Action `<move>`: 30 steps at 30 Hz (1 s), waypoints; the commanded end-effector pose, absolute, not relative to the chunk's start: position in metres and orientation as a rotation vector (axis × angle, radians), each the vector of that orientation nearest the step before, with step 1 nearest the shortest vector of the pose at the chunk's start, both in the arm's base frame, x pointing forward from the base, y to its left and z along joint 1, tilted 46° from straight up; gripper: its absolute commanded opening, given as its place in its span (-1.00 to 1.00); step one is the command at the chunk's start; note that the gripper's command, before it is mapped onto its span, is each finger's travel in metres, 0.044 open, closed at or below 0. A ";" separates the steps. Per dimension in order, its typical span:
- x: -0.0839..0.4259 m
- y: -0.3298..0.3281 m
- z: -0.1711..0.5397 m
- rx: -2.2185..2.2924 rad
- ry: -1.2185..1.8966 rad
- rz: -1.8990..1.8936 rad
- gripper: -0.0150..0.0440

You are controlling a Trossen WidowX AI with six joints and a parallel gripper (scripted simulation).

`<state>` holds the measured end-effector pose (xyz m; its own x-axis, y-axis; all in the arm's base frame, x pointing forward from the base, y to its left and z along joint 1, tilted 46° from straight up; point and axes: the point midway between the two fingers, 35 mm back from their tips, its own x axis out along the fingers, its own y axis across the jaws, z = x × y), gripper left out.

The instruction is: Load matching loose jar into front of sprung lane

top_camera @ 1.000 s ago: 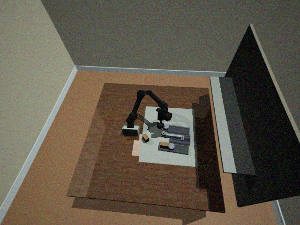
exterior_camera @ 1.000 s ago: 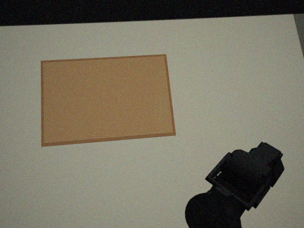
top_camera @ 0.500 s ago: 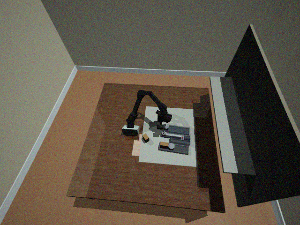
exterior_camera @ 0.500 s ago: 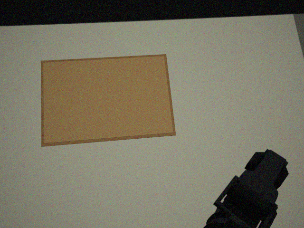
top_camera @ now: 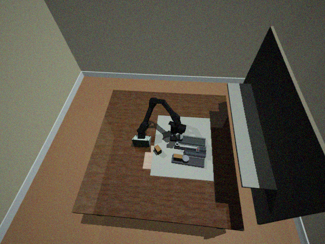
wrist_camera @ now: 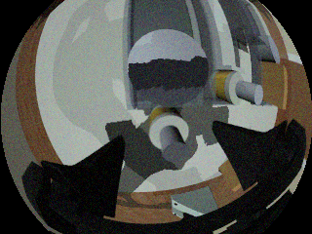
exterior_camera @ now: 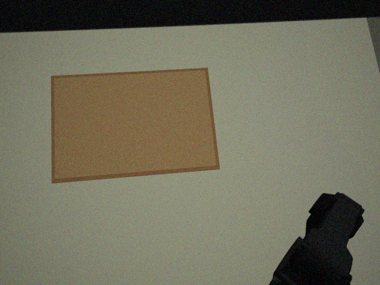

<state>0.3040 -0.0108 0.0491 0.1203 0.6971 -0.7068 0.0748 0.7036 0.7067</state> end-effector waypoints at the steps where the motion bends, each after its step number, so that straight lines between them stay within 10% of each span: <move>1: 0.303 -0.006 0.044 0.708 1.402 0.513 1.00; 10: 0.304 0.003 0.036 0.709 1.402 0.514 1.00; 30: 0.303 0.005 0.039 0.703 1.394 0.526 -0.38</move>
<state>0.3040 0.0025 0.0363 0.1165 0.7005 -0.7041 0.0778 0.7003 0.7096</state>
